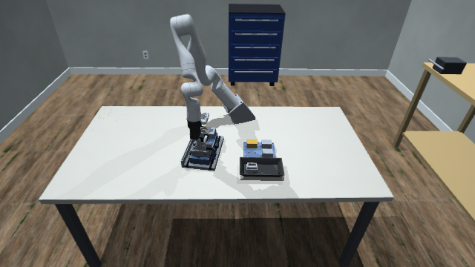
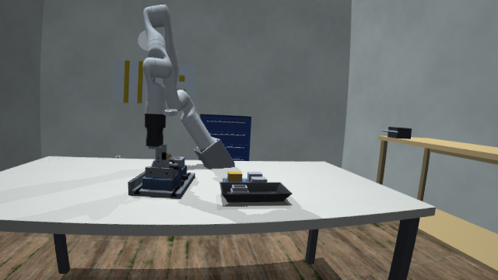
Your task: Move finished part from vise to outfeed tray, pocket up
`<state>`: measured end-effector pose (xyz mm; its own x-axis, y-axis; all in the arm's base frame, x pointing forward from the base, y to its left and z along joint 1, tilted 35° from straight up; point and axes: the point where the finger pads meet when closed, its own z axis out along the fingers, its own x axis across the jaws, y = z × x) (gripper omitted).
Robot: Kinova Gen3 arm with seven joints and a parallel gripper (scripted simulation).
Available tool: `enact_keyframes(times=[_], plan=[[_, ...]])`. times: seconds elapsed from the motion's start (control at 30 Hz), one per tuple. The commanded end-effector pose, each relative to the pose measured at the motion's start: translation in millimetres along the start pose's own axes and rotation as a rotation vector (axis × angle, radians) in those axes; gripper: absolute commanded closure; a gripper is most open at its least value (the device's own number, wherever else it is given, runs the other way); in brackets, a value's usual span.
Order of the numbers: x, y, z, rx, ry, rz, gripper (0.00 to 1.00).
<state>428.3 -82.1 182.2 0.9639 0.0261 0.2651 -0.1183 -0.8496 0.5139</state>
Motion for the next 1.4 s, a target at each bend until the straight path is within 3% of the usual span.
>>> enact_keyframes(times=[0.0,0.1,0.13,1.37], plan=[[-0.6,-2.2,0.9,0.004,-0.001,0.004,0.00],[-0.6,-2.2,0.9,0.004,-0.001,0.004,0.00],[-0.6,-2.2,0.9,0.004,-0.001,0.004,1.00],[-0.6,-2.2,0.9,0.004,-0.001,0.004,1.00]])
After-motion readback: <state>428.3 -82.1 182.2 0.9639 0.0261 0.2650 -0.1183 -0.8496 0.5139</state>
